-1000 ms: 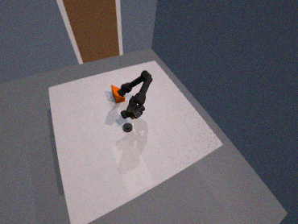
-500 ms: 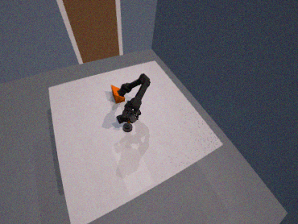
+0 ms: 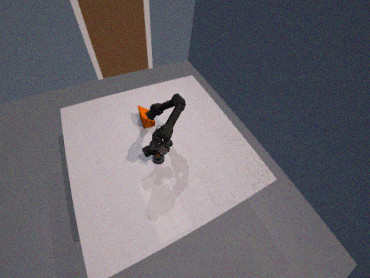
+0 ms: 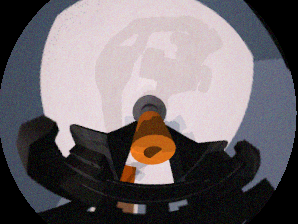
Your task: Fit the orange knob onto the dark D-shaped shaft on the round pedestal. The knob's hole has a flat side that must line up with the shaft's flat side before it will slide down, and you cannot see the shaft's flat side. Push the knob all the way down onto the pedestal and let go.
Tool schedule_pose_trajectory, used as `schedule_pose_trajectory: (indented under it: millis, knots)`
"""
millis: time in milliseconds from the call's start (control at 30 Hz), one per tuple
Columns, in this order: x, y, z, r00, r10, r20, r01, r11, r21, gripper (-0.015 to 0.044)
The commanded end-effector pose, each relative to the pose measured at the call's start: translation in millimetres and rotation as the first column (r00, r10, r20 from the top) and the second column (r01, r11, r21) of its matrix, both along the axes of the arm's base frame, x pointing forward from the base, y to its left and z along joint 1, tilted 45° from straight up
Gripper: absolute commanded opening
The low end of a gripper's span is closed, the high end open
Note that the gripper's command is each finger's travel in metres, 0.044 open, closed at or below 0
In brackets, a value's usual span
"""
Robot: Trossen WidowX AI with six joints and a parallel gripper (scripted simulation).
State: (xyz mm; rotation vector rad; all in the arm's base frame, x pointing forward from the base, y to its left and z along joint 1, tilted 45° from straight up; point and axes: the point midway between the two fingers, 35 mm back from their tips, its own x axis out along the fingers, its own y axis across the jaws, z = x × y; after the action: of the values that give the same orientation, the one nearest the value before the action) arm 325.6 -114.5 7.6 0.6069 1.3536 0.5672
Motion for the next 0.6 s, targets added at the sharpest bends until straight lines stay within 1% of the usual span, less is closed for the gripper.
schedule_pose_trajectory:
  millis: [0,567]
  knots:
    - [1.0,8.3,-9.0,1.000,-0.004,-0.004,0.004,1.000,0.006,0.0000]
    - [3.1,9.9,-11.1,1.000,0.000,0.000,0.000,1.000,0.006,0.0000]
